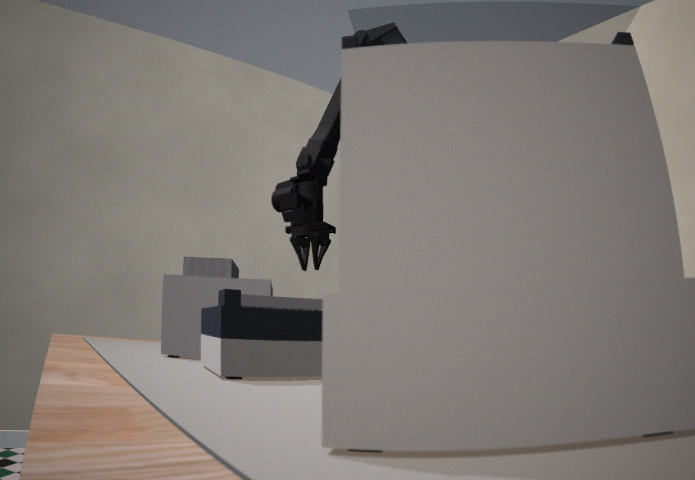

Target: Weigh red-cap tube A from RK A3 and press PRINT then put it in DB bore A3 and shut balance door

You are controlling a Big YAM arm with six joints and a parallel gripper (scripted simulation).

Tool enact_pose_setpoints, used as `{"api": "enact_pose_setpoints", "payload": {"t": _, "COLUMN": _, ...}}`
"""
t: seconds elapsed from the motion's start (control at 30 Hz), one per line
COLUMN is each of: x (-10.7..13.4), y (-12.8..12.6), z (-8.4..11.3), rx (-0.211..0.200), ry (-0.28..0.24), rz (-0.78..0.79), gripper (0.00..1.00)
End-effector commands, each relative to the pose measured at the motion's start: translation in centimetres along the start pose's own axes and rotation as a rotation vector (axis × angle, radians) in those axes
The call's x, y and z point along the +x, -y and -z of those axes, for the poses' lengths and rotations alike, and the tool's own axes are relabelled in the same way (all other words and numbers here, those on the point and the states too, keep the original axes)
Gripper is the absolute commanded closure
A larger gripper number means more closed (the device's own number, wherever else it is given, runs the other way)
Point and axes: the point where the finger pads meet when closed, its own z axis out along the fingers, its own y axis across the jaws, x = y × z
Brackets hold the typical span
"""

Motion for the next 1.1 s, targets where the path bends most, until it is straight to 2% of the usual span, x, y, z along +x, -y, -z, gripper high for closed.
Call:
{"api": "enact_pose_setpoints", "payload": {"t": 0.0, "x": -0.5, "y": 0.4, "z": 1.6, "rx": 0.023, "ry": 0.000, "rz": 0.002, "gripper": 0.70}}
{"api": "enact_pose_setpoints", "payload": {"t": 0.73, "x": -0.4, "y": 0.7, "z": 4.9, "rx": 0.031, "ry": -0.001, "rz": 0.000, "gripper": 0.70}}
{"api": "enact_pose_setpoints", "payload": {"t": 1.07, "x": -0.3, "y": 1.5, "z": 6.9, "rx": 0.046, "ry": -0.002, "rz": -0.002, "gripper": 0.70}}
